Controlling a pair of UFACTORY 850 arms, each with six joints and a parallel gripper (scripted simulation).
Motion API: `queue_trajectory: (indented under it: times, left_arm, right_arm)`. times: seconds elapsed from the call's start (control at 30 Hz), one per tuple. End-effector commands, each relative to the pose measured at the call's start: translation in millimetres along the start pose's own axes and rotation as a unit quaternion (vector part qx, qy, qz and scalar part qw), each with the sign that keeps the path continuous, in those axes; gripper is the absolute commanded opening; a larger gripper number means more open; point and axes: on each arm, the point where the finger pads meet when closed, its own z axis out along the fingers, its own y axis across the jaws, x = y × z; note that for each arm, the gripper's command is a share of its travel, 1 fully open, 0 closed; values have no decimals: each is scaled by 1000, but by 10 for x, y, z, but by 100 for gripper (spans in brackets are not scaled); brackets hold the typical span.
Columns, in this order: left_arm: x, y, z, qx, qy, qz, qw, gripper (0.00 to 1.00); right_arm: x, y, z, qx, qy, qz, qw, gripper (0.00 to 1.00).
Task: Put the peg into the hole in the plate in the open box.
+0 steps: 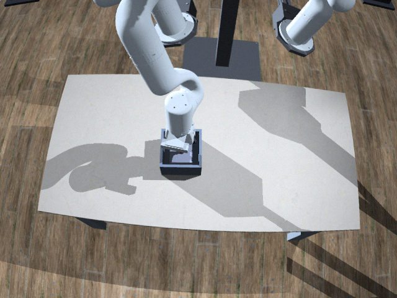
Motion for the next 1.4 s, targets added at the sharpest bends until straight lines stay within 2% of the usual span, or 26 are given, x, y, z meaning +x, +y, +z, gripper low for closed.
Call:
queue_trajectory:
  times: [0.0, 1.37]
  left_arm:
    - [27, 0, -9, 0, 6, 3, 1000, 100]
    - [27, 0, -9, 0, 6, 3, 1000, 100]
  right_arm:
    - [14, -24, -5, 5, 2, 3, 1000, 0]
    - [13, -24, 58, 5, 2, -2, 1000, 0]
